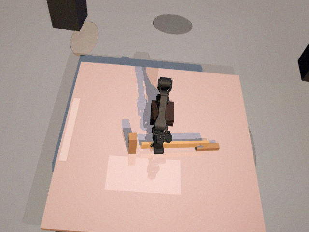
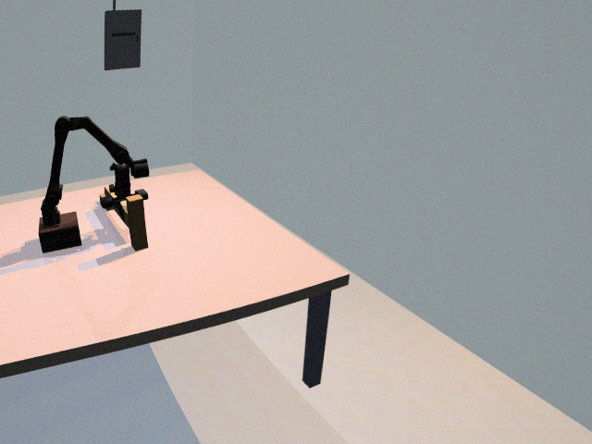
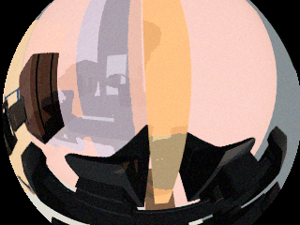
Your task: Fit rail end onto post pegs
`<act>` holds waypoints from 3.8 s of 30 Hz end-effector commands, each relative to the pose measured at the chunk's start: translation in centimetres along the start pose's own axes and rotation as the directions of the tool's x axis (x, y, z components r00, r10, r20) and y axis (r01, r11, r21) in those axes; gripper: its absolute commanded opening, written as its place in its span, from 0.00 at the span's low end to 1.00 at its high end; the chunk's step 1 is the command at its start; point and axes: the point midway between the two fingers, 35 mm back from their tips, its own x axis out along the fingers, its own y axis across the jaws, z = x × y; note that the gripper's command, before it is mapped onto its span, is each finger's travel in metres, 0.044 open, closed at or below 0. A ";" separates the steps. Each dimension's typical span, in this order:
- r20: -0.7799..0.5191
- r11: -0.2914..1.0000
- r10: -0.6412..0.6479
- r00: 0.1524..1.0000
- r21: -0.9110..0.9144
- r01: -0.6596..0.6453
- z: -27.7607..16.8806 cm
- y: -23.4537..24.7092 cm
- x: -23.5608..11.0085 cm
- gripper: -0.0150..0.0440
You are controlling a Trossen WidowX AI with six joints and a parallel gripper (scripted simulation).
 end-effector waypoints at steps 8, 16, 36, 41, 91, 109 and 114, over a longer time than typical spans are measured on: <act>0.000 1.000 -0.008 1.000 -0.002 0.008 -0.4 -0.2 -0.2 0.25; 0.000 1.000 -0.008 1.000 -0.002 0.008 -0.6 -0.2 -0.1 0.25; -0.001 1.000 -0.008 1.000 -0.002 0.008 -1.3 -0.2 -0.2 0.25; -0.001 1.000 -0.008 1.000 -0.002 0.008 -1.4 -0.2 -0.2 0.25; -0.003 1.000 -0.008 1.000 -0.002 0.008 -3.0 -0.2 -0.2 0.25; -0.002 1.000 0.000 1.000 0.001 0.000 -3.4 0.1 0.0 0.30; -0.002 1.000 0.000 1.000 0.001 0.000 -3.4 0.1 0.0 0.52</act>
